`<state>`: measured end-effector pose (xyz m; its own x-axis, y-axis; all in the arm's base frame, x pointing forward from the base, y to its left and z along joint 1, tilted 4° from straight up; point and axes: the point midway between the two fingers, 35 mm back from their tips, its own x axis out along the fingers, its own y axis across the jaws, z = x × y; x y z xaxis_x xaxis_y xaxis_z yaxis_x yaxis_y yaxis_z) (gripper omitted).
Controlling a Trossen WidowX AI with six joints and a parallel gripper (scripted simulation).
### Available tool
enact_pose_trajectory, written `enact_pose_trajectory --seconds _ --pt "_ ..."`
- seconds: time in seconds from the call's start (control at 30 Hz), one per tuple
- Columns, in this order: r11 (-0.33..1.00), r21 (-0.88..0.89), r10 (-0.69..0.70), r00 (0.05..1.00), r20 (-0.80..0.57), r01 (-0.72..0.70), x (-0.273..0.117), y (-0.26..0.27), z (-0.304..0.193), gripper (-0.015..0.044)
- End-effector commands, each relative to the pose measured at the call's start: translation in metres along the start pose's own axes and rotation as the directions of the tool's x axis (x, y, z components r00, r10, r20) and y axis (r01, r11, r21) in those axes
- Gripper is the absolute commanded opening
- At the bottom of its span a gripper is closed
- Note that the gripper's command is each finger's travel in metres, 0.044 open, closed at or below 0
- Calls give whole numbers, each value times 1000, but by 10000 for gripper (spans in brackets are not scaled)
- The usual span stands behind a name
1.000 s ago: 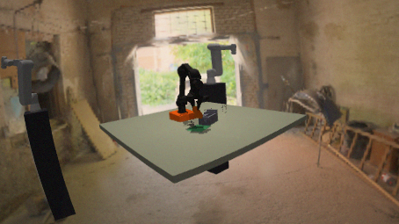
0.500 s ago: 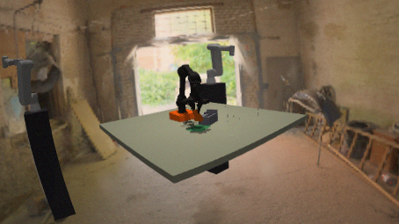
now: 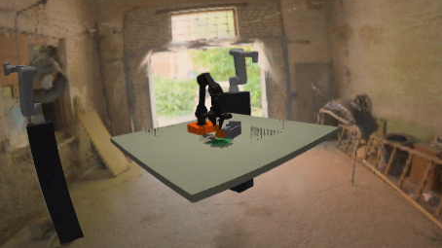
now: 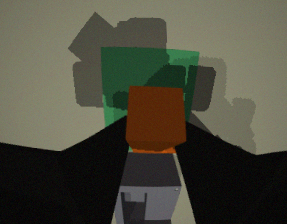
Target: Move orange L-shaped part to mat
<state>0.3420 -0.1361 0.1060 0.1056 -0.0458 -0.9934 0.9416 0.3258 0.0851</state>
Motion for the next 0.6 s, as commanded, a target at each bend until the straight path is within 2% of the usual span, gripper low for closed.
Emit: enact_pose_trajectory --seconds 0.0,0.57 --pt "1000 -6 1 1000 -6 -1 7 -1 -1 0" --pt "1000 -6 1 1000 -6 -1 16 -1 -2 0"
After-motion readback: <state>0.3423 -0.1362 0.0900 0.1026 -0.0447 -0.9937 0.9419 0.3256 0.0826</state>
